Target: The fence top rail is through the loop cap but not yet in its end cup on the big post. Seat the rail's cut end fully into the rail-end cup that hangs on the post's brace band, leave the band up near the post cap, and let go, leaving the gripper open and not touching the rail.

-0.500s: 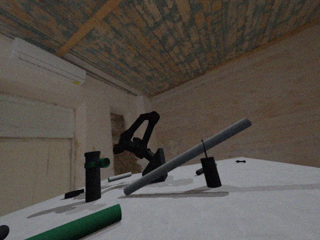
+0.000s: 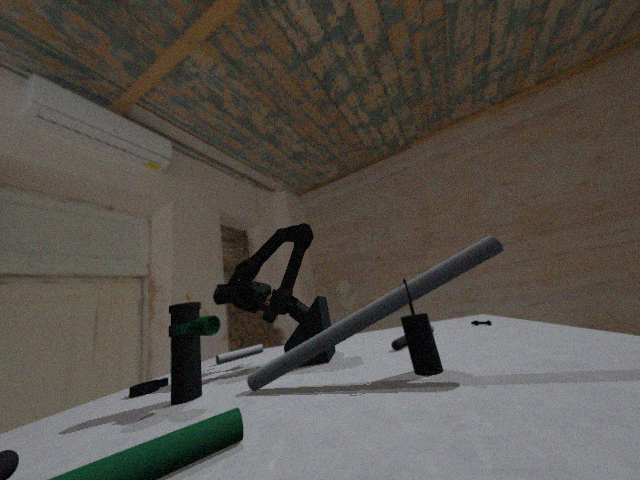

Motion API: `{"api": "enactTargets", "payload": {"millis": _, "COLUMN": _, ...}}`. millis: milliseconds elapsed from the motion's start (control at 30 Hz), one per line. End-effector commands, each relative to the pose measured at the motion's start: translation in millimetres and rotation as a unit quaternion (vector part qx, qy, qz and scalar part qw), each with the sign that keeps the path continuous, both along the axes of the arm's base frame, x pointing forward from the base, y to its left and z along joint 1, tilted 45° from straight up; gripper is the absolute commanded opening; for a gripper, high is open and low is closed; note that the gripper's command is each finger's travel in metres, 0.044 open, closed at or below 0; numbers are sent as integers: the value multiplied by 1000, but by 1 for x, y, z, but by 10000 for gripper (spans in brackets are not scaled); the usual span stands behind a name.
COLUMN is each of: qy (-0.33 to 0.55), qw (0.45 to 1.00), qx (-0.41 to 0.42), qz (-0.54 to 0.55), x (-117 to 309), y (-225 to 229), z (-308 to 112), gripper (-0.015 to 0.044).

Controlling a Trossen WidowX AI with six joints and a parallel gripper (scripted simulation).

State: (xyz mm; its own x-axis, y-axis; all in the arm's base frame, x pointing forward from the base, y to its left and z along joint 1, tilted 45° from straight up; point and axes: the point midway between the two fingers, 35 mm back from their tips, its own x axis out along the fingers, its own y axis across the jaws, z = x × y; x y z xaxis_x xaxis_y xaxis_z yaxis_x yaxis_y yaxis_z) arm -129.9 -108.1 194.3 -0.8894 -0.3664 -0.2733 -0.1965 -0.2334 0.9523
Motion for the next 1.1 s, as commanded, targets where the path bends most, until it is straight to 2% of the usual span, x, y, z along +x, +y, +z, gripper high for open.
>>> {"api": "enactTargets", "payload": {"millis": 0, "qy": 4, "qw": 996, "qx": 34, "qz": 79, "x": 15, "y": -23, "z": 9, "gripper": 440}}
{"api": "enactTargets", "payload": {"millis": 233, "qy": 32, "qw": 965, "qx": 93, "qz": 244, "x": 58, "y": -66, "z": 28, "gripper": 440}}
{"api": "enactTargets", "payload": {"millis": 500, "qy": 92, "qw": 889, "qx": 144, "qz": 425, "x": 124, "y": -101, "z": 51, "gripper": 440}}
{"api": "enactTargets", "payload": {"millis": 767, "qy": 178, "qw": 771, "qx": 169, "qz": 588, "x": 206, "y": -115, "z": 75, "gripper": 440}}
{"api": "enactTargets", "payload": {"millis": 1067, "qy": 288, "qw": 607, "qx": 158, "qz": 724, "x": 300, "y": -101, "z": 100, "gripper": 440}}
